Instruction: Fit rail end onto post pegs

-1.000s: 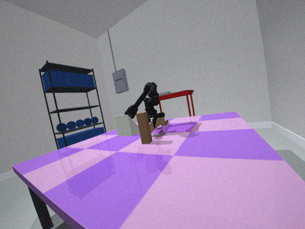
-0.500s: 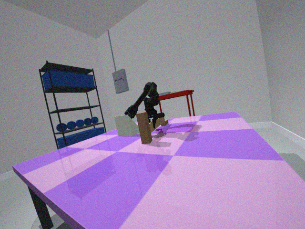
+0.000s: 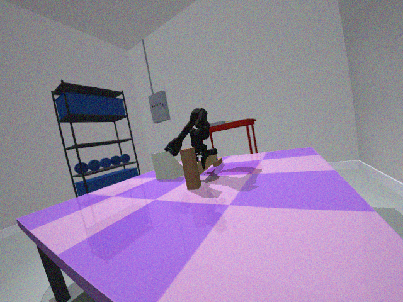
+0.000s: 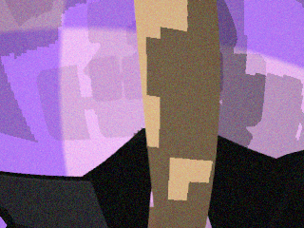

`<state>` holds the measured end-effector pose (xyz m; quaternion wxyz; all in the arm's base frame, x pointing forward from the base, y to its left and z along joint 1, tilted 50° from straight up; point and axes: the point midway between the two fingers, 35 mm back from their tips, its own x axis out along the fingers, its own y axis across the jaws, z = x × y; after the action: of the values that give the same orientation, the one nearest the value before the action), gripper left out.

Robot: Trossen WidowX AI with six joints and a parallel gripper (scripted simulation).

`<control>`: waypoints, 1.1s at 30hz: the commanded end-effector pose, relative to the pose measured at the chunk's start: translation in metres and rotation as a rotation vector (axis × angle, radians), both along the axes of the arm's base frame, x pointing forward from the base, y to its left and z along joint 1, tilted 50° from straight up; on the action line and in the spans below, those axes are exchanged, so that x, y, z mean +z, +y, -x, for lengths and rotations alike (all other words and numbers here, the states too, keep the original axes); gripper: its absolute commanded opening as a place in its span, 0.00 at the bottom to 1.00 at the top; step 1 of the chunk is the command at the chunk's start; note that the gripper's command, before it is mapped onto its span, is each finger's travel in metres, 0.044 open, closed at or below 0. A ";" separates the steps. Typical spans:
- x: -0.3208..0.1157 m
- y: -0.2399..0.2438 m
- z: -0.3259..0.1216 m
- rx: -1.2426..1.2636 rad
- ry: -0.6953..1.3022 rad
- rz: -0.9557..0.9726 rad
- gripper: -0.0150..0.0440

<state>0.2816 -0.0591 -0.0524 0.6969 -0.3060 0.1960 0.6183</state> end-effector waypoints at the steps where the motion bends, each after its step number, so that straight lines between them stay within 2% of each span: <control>1: 0.000 -0.004 -0.002 -0.004 -0.007 0.004 0.25; 33: -0.007 -0.010 -0.003 -0.004 -0.007 0.004 0.25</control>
<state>0.2826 -0.0654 -0.0590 0.6968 -0.3062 0.1962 0.6183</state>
